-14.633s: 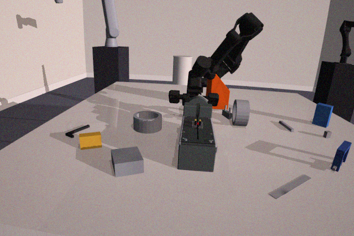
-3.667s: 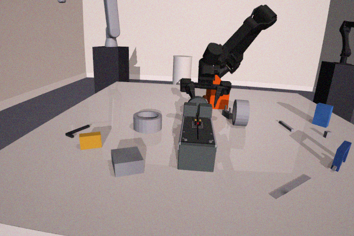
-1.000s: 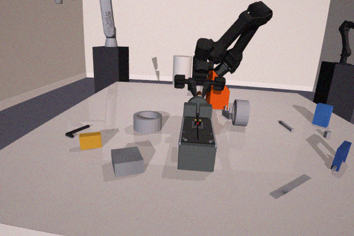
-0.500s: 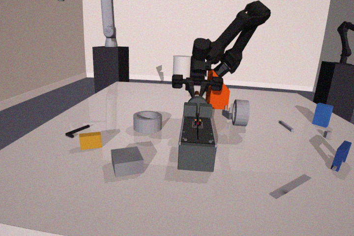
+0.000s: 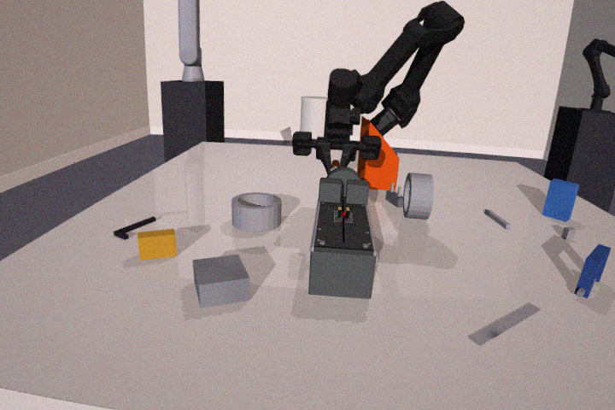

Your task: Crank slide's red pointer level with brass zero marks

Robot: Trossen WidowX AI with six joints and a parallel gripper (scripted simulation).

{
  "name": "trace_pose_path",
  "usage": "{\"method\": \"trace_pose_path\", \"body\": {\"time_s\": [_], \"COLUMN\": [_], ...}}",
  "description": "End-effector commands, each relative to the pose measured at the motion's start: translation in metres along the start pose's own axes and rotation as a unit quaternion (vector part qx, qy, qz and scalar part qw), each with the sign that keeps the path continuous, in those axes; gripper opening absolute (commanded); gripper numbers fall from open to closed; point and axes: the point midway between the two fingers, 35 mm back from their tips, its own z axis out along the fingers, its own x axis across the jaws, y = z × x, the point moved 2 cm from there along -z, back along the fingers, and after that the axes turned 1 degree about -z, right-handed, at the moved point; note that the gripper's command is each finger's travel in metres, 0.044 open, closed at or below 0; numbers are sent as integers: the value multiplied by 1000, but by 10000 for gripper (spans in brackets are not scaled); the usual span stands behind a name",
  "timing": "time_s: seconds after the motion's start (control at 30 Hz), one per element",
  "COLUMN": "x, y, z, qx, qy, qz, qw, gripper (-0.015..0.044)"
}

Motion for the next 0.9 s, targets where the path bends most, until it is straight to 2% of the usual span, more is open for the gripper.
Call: {"method": "trace_pose_path", "body": {"time_s": [0.0,0.87], "x": [-8,-11], "y": [-4,-25], "z": [4,25], "qx": [1,1], "qy": [-6,-5], "qz": [1,2], "qw": [1000,1000], "gripper": [0,0]}}
